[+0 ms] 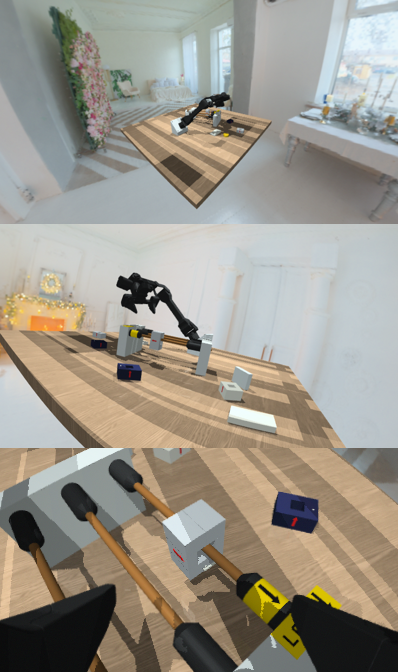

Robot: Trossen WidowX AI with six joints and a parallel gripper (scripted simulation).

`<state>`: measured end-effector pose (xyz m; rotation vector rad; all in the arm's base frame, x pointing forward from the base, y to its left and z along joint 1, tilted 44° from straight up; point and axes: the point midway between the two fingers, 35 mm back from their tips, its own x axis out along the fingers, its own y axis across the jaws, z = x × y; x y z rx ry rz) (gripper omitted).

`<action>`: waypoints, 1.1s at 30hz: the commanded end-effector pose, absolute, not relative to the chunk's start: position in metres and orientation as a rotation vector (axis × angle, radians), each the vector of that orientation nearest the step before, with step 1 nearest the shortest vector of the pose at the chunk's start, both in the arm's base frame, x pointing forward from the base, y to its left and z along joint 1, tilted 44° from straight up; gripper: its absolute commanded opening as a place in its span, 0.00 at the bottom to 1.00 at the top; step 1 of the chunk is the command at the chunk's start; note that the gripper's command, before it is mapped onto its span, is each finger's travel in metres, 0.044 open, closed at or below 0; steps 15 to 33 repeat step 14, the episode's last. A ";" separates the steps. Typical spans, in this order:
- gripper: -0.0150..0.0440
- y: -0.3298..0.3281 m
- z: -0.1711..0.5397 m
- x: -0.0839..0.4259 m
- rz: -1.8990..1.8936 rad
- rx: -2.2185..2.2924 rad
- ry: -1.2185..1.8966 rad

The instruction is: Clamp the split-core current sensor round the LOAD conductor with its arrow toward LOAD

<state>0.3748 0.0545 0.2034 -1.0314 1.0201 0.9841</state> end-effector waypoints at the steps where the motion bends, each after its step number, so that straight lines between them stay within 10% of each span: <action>1: 1.00 0.054 0.203 0.375 0.981 -1.028 1.025; 33: 1.00 0.056 0.201 0.375 0.902 -0.961 1.083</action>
